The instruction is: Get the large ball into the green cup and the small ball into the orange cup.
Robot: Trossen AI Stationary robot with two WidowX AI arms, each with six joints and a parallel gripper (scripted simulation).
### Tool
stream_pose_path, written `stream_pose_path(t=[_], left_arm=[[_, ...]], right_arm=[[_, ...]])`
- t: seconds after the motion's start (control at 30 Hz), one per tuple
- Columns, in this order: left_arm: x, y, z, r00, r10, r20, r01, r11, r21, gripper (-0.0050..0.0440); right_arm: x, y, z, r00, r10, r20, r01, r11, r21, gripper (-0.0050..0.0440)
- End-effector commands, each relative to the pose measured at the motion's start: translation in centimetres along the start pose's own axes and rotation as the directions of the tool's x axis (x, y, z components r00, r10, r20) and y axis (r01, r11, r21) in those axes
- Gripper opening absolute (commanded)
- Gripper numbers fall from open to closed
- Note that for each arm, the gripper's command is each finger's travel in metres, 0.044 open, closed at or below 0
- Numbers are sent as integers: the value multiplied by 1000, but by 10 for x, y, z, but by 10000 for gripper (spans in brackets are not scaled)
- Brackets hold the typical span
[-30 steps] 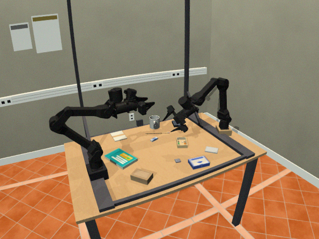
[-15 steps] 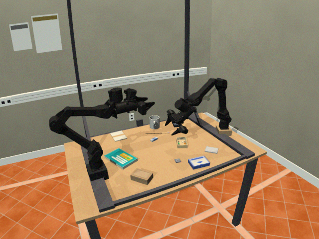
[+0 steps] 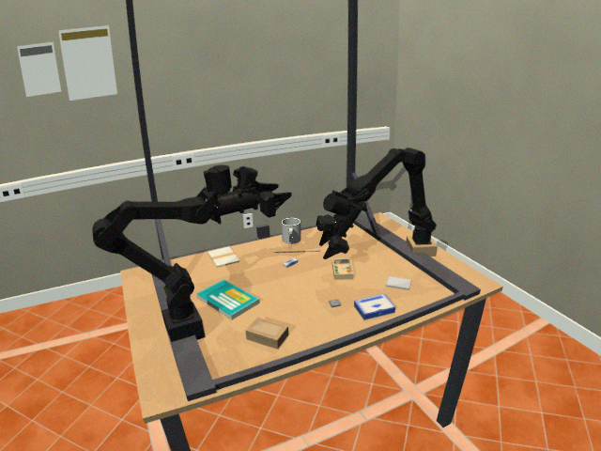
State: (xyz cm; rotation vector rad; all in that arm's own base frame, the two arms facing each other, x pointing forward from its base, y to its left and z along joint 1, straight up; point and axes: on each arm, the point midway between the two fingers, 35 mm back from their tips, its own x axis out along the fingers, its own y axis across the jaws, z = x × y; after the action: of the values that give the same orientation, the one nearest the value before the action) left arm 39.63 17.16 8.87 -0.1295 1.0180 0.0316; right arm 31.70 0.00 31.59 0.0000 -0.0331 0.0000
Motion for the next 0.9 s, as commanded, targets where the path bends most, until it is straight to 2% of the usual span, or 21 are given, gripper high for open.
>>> stream_pose_path(t=[0.0, 0.2, 0.4, 0.53, 0.6, 0.87], left_arm=[[-5, 0, 7, 1000, 13, -1, -13, 997, 80, 400], [1, -7, -8, 995, 22, -95, 13, 936, 350, 400], [5, -12, -20, 983, 35, -181, 78, 811, 580, 400], [5, -12, -22, 981, 37, -190, 86, 795, 600, 400], [6, -14, -25, 977, 39, -208, 106, 761, 640, 400], [8, -21, -44, 941, 60, -332, 270, 454, 849, 400]], right_arm=[[-1, 0, 7, 1000, 0, 17, 0, 1000, 0, 400], [-1, 0, 7, 1000, 0, 17, 0, 1000, 0, 400], [-1, 0, 7, 1000, 0, 17, 0, 1000, 0, 400], [-1, 0, 7, 1000, 0, 17, 0, 1000, 0, 400], [-1, 0, 7, 1000, 0, 17, 0, 1000, 0, 400], [-1, 0, 7, 1000, 0, 17, 0, 1000, 0, 400]])
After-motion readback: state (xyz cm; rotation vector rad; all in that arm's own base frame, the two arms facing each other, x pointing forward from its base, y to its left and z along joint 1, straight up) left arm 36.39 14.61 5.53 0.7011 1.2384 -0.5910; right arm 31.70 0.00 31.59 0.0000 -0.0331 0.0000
